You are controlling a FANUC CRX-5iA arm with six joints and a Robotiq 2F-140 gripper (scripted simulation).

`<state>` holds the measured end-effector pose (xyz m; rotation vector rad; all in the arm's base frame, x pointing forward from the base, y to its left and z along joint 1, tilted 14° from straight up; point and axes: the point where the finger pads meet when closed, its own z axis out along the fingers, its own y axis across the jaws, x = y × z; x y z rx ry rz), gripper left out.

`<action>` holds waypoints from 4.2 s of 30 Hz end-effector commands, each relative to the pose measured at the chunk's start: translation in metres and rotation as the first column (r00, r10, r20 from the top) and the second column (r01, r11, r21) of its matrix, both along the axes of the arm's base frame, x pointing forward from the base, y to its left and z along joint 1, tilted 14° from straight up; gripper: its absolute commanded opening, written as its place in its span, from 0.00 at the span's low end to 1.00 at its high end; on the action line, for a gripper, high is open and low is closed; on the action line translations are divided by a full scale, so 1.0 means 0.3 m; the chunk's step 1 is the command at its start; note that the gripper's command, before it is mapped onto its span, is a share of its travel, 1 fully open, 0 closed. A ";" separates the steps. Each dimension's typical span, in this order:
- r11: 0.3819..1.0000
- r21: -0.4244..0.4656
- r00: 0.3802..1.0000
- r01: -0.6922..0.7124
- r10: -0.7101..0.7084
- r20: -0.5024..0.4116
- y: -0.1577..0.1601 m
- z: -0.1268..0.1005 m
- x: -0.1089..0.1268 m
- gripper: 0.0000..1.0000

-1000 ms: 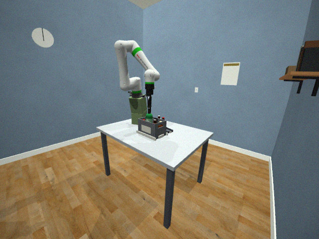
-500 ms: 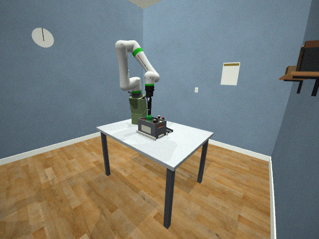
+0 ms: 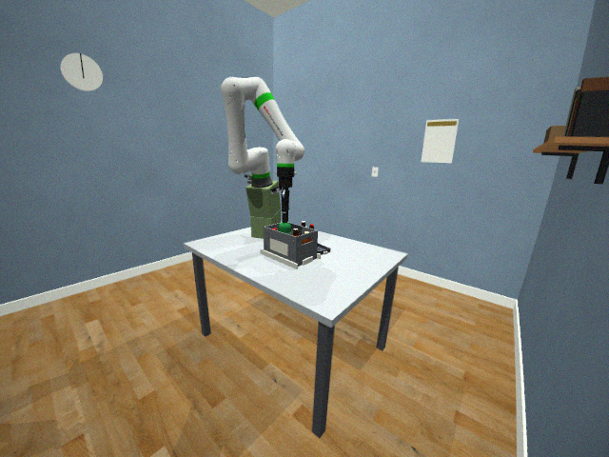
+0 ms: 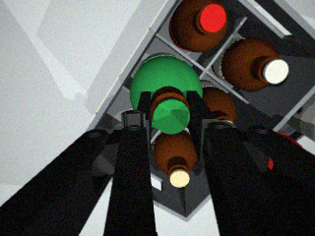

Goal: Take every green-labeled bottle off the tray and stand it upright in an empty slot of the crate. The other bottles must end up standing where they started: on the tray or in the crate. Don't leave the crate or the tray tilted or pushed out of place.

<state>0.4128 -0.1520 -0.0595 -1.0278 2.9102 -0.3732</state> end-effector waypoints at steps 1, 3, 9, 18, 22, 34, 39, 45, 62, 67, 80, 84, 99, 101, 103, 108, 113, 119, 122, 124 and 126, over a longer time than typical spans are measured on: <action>1.000 0.000 1.000 0.000 0.000 0.002 -0.003 -0.011 0.004 0.10; 1.000 0.000 1.000 0.000 0.000 0.002 -0.003 -0.011 0.004 0.10; 1.000 0.000 1.000 0.000 0.000 0.002 -0.008 -0.034 0.007 0.10; 1.000 0.000 1.000 0.000 0.000 0.002 -0.016 -0.068 0.010 0.10; 1.000 0.000 1.000 0.000 0.000 0.002 -0.017 -0.075 0.011 0.10; 1.000 0.000 1.000 0.000 0.000 0.002 -0.026 -0.115 0.016 0.10; 1.000 0.000 1.000 0.000 0.000 0.002 -0.028 -0.125 0.017 0.10; 1.000 0.000 1.000 0.000 0.000 0.002 -0.032 -0.142 0.019 0.10; 1.000 0.000 1.000 0.000 0.000 0.002 -0.041 -0.180 0.023 0.10; 1.000 0.000 1.000 0.000 0.000 0.002 -0.043 -0.191 0.025 0.10; 1.000 0.000 1.000 0.000 0.000 0.002 -0.047 -0.209 0.027 0.10; 1.000 0.000 1.000 0.000 0.000 0.002 -0.048 -0.215 0.027 0.10; 1.000 0.000 1.000 0.000 0.000 0.002 -0.051 -0.226 0.029 0.10; 1.000 0.000 1.000 0.000 0.000 0.002 -0.051 -0.227 0.029 0.10; 1.000 0.000 1.000 0.000 0.000 0.002 -0.051 -0.228 0.029 0.10; 1.000 0.000 1.000 0.000 0.000 0.002 -0.052 -0.230 0.029 0.10; 1.000 0.000 1.000 0.000 0.000 0.002 -0.052 -0.231 0.029 0.10; 1.000 0.000 1.000 0.000 0.000 0.002 -0.052 -0.232 0.029 0.10; 1.000 0.000 1.000 0.000 0.000 0.001 -0.052 -0.232 0.029 0.10; 1.000 0.000 1.000 0.000 0.000 0.001 -0.052 -0.233 0.029 0.10; 1.000 0.000 1.000 0.000 0.000 0.001 -0.052 -0.233 0.029 0.10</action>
